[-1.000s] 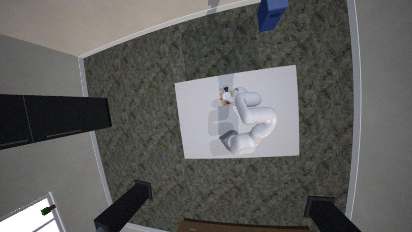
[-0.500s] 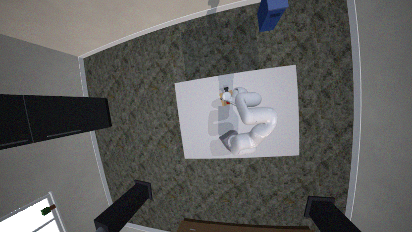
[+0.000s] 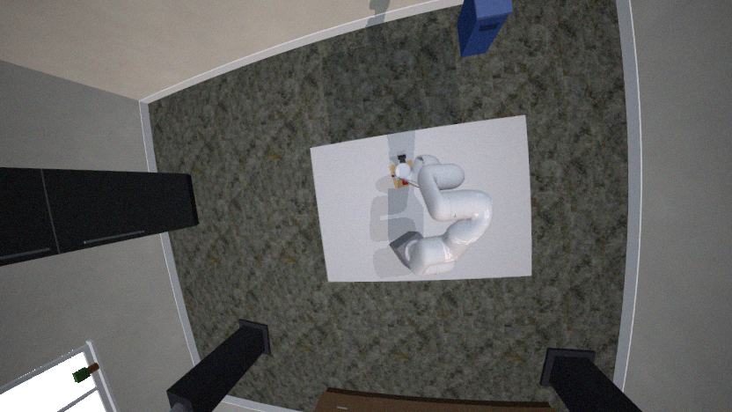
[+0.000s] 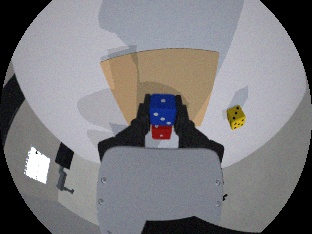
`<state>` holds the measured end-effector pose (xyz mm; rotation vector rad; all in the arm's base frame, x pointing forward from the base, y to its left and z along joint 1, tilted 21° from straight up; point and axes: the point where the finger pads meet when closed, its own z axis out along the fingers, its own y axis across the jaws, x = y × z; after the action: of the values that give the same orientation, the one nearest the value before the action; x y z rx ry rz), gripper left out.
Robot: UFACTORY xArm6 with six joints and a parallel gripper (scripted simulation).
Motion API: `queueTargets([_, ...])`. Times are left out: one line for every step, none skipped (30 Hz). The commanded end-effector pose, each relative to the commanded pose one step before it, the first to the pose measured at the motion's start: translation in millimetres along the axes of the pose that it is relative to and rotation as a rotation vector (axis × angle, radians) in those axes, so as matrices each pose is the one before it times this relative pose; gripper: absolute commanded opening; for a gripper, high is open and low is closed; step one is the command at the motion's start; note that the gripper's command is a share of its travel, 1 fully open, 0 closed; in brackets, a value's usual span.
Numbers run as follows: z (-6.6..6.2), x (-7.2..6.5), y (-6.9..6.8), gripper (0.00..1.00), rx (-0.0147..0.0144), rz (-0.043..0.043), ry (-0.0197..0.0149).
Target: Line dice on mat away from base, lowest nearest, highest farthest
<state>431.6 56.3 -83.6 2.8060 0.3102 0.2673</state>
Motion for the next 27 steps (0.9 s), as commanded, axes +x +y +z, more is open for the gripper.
queueTargets([0.16,1.34,-0.05,0.27,0.00037,0.00024,0.00291])
queueTargets([0.32,0.0,0.0,0.27,0.0,0.0,0.0])
queueTargets([0.32,0.0,0.0,0.27,0.0,0.0,0.0])
queueTargets([0.31,0.0,0.0,0.27,0.0,0.0,0.0])
queueTargets([0.3,0.0,0.0,0.27,0.0,0.0,0.0])
queueTargets([0.27,0.0,0.0,0.27,0.0,0.0,0.0])
queueTargets([0.24,0.0,0.0,0.27,0.0,0.0,0.0])
queueTargets([0.2,0.0,0.0,0.27,0.0,0.0,0.0])
queueTargets([0.16,0.0,0.0,0.27,0.0,0.0,0.0])
queueTargets([0.12,0.0,0.0,0.27,0.0,0.0,0.0])
queueTargets([0.08,0.0,0.0,0.27,0.0,0.0,0.0])
queueTargets([0.05,0.0,0.0,0.27,0.0,0.0,0.0])
queueTargets([0.0,0.0,0.0,0.27,0.0,0.0,0.0])
queueTargets([0.0,0.0,0.0,0.27,0.0,0.0,0.0])
queueTargets([0.02,0.0,0.0,0.27,0.0,0.0,0.0])
queueTargets([0.0,0.0,0.0,0.27,0.0,0.0,0.0])
queueTargets([0.0,0.0,0.0,0.27,0.0,0.0,0.0])
queueTargets([0.0,0.0,0.0,0.27,0.0,0.0,0.0])
queueTargets([0.0,0.0,0.0,0.27,0.0,0.0,0.0])
queueTargets([0.0,0.0,0.0,0.27,0.0,0.0,0.0])
queueTargets([0.0,0.0,0.0,0.27,0.0,0.0,0.0])
queueTargets([0.0,0.0,0.0,0.27,0.0,0.0,0.0])
queueTargets([0.0,0.0,0.0,0.27,0.0,0.0,0.0])
queueTargets([0.0,0.0,0.0,0.27,0.0,0.0,0.0])
queueTargets([0.0,0.0,0.0,0.27,0.0,0.0,0.0])
queueTargets([0.0,0.0,0.0,0.27,0.0,0.0,0.0])
queueTargets([0.0,0.0,0.0,0.27,0.0,0.0,0.0])
